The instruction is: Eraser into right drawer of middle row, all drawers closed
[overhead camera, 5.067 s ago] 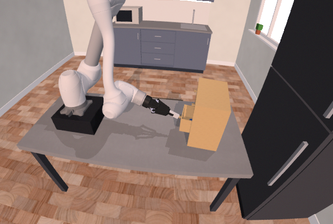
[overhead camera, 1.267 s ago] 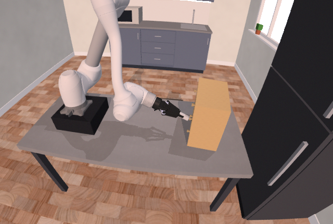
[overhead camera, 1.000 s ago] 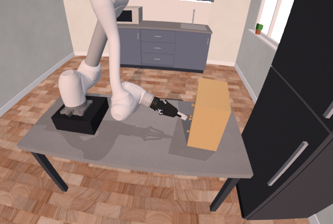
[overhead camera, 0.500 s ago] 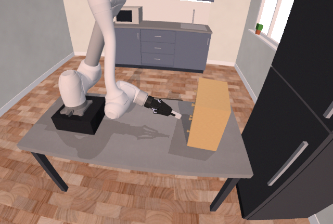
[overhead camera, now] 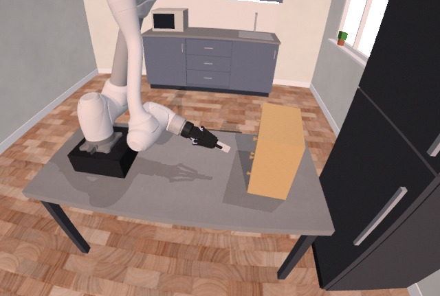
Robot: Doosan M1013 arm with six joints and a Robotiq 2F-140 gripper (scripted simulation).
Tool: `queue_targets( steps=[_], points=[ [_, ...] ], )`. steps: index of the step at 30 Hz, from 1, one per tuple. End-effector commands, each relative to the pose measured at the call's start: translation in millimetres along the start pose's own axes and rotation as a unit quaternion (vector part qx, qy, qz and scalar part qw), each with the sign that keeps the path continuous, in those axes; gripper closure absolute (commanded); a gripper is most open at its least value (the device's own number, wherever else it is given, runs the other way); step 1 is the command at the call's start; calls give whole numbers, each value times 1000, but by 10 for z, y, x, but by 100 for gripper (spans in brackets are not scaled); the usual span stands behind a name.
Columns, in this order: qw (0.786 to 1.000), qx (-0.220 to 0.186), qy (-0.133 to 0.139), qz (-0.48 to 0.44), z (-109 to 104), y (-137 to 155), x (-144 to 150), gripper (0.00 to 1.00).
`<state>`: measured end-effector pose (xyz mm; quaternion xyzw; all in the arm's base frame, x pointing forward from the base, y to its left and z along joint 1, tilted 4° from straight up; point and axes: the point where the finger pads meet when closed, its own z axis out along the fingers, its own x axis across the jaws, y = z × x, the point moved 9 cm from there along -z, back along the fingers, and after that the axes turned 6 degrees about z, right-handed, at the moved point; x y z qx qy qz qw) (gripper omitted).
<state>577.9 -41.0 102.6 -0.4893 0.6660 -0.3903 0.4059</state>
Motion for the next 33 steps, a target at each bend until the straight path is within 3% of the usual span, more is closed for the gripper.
queue_targets(
  steps=[1, 17, 33],
  points=[
    [1000, 0, 0, 0, -29, -3, 0, 100],
    [1000, -7, 1, 0, -41, -21, -2, 100],
    [999, -46, 5, 0, -122, -130, -14, 100]
  ],
)
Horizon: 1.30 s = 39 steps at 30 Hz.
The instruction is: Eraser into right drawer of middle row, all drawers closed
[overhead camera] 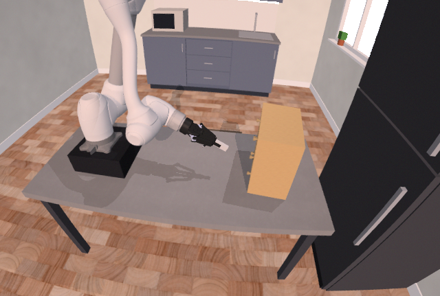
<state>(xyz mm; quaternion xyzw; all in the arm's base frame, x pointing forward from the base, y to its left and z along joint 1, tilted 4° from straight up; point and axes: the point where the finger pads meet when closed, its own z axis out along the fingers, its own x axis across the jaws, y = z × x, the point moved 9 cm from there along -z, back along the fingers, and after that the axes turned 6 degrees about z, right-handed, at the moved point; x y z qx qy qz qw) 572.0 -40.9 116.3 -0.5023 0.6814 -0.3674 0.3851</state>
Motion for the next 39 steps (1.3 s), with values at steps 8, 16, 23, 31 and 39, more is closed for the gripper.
queue_targets(
  steps=[8, 16, 23, 31, 39],
  points=[
    [999, -53, 5, 0, -110, -137, -15, 100],
    [995, -98, 10, 0, -196, -253, -28, 100],
    [987, -157, 16, 0, -304, -407, -44, 100],
    [984, -175, 16, 1, -331, -445, -60, 100],
    [982, -187, 14, 1, -349, -474, -76, 100]
  ],
)
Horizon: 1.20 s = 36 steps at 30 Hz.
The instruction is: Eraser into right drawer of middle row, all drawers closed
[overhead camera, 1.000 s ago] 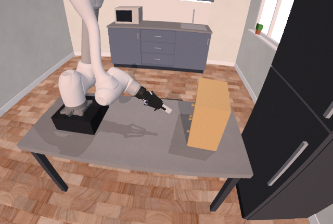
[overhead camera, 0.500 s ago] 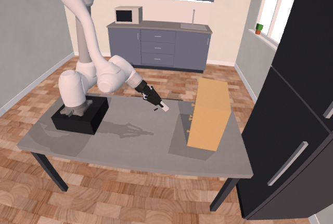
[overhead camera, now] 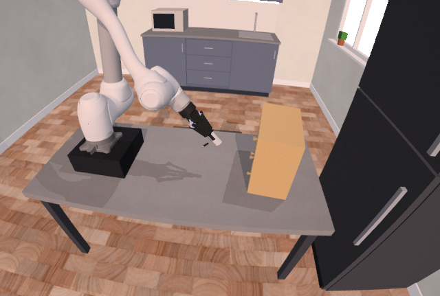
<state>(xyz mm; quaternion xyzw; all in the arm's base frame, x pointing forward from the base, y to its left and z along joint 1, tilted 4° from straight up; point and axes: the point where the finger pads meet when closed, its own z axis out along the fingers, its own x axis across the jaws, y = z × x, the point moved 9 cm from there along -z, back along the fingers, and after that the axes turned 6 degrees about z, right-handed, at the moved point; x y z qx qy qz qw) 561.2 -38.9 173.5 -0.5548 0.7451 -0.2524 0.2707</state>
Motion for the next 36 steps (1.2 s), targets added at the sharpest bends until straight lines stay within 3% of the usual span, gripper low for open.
queue_targets(
  steps=[1, 36],
  points=[
    [1000, -8, -12, 0, -8, -12, 8, 100],
    [999, -43, -7, 0, -91, -86, 11, 100]
  ],
)
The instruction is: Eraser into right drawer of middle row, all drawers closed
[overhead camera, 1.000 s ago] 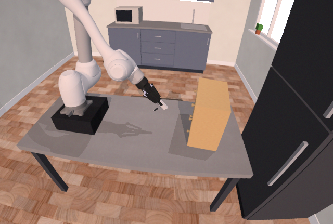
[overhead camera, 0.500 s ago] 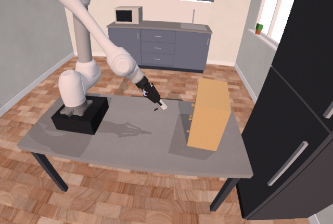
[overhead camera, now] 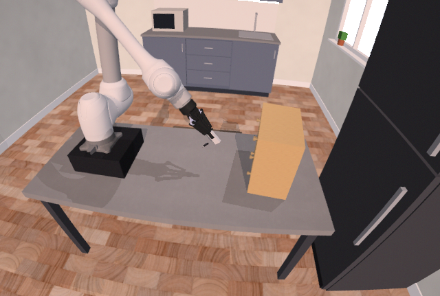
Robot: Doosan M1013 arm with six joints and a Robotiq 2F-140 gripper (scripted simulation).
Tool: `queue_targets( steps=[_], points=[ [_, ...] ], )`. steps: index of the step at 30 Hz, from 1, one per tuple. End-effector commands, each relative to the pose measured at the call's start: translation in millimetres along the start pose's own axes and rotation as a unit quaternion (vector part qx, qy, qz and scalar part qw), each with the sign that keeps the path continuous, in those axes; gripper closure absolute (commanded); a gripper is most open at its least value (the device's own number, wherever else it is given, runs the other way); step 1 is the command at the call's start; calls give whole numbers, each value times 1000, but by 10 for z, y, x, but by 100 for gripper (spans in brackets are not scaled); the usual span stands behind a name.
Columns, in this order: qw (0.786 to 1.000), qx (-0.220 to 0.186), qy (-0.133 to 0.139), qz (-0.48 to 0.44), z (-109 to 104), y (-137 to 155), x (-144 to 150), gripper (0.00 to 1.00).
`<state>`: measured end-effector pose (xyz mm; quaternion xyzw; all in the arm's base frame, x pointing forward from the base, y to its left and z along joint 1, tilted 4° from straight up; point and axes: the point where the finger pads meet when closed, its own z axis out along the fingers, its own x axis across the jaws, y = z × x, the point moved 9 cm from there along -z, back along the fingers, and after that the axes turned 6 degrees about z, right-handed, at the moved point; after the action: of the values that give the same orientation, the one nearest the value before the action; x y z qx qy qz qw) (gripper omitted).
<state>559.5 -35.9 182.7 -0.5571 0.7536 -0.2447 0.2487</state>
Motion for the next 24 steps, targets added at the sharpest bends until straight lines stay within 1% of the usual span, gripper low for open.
queue_targets(
  steps=[1, 5, 7, 9, 15, 22, 24],
  points=[
    [1000, -25, -19, 0, -15, -44, 51, 100],
    [999, -39, -16, -1, -45, -66, 59, 100],
    [999, -39, -16, -1, -45, -66, 59, 100],
    [999, -51, -14, -1, -74, -87, 63, 100],
    [992, -123, -6, -2, -220, -205, 58, 100],
    [980, -200, 3, -3, -359, -329, 50, 100],
    [980, -200, 3, -3, -359, -329, 50, 100]
  ],
)
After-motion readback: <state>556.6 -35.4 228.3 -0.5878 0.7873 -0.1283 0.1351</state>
